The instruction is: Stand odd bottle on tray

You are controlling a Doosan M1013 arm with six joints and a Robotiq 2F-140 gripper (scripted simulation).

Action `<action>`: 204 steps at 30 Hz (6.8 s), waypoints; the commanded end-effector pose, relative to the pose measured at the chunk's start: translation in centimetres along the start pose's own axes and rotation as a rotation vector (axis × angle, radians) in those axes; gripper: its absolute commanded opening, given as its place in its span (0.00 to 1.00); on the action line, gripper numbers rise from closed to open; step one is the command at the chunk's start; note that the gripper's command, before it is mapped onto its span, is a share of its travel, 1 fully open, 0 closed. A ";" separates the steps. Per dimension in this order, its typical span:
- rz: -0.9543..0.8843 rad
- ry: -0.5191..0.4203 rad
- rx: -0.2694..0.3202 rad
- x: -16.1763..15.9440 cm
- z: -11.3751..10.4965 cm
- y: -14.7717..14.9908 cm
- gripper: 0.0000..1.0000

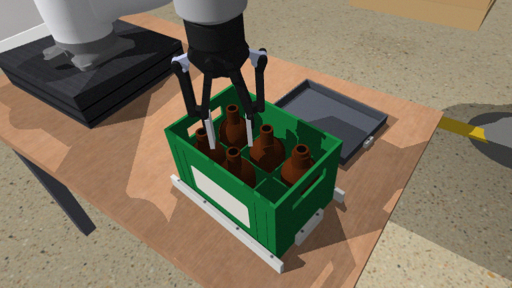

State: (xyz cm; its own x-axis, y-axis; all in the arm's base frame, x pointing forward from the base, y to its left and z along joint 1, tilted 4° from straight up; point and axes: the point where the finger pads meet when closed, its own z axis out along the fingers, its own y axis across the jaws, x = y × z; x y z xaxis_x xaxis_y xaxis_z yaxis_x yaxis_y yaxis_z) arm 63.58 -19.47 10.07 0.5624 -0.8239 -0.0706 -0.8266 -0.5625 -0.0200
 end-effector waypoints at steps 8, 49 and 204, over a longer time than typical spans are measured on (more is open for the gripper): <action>0.000 0.000 0.000 0.0 0.4 0.0 0.38; 0.000 0.000 0.000 0.0 0.4 0.0 0.38; 0.000 0.000 0.000 0.0 4.5 0.0 0.00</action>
State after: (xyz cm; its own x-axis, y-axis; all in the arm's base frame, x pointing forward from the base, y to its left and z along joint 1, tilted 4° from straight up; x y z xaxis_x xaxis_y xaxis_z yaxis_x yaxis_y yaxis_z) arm 63.48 -19.15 5.56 0.5624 -0.8239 -0.0704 -0.8266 -0.5625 -0.0201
